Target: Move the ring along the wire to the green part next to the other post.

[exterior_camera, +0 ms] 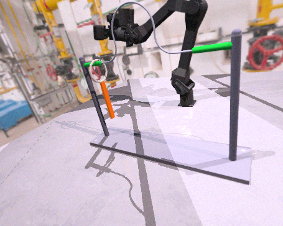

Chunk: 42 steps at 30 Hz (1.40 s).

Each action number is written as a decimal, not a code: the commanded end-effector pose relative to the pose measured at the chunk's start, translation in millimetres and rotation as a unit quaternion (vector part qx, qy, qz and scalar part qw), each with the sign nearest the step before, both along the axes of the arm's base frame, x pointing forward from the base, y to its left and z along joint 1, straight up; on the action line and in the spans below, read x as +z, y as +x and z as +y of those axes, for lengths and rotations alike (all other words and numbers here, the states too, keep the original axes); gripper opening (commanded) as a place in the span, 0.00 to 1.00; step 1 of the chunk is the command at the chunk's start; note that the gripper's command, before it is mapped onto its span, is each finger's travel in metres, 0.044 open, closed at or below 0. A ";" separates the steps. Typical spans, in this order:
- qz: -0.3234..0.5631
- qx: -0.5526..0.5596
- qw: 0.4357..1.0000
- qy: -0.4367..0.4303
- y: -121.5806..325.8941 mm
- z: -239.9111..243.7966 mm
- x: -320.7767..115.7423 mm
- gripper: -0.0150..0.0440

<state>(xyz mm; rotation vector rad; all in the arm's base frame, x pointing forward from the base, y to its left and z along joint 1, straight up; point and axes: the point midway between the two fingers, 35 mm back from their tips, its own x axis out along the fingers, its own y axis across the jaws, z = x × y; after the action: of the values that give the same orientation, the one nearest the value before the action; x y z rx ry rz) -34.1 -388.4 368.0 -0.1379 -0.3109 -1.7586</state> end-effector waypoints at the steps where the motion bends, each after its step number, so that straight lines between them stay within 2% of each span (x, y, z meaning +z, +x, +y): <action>1: 0.053 0.104 0.992 0.054 46.4 -6.6 -53.3 0.53; 6: 0.112 0.246 0.957 0.102 106.7 7.4 -116.7 0.53; 11: 0.158 0.388 0.898 0.133 160.3 44.9 -175.9 0.53; 17: 0.192 0.549 0.800 0.148 208.3 115.8 -235.6 0.53; 23: 0.196 0.692 0.681 0.139 231.3 205.1 -276.9 0.53; 29: 0.179 0.757 0.617 0.119 229.9 252.4 -291.4 0.53; 36: 0.179 0.759 0.615 0.117 232.3 253.0 -289.9 0.53; 42: 0.180 0.760 0.616 0.105 256.8 250.9 -270.5 0.53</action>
<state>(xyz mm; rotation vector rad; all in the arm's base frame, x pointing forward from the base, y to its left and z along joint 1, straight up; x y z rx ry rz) 210.8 -135.5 85.7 0.0018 0.1451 -0.0029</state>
